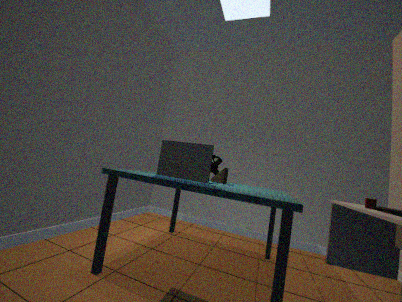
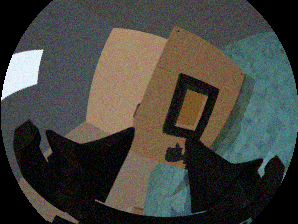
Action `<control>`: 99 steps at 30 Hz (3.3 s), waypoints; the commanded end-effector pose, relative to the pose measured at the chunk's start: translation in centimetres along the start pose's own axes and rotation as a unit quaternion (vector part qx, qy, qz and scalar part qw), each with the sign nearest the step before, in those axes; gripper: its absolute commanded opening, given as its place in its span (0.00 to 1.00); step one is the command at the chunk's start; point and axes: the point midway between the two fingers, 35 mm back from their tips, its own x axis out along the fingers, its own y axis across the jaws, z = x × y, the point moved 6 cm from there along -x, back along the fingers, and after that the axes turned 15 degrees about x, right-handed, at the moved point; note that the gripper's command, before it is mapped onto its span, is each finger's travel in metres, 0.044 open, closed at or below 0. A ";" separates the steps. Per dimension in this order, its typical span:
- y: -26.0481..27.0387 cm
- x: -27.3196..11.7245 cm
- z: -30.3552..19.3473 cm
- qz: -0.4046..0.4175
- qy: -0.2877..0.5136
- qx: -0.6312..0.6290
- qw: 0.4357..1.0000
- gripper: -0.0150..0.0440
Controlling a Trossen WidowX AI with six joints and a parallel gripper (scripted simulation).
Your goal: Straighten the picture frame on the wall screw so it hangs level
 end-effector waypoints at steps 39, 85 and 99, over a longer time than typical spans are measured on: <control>-3.6 11.8 0.4 0.001 -0.003 0.063 0.998 0.69; -3.7 19.4 0.0 0.003 -0.004 0.063 0.998 0.69; -3.7 19.8 0.0 0.003 -0.004 0.063 0.998 0.69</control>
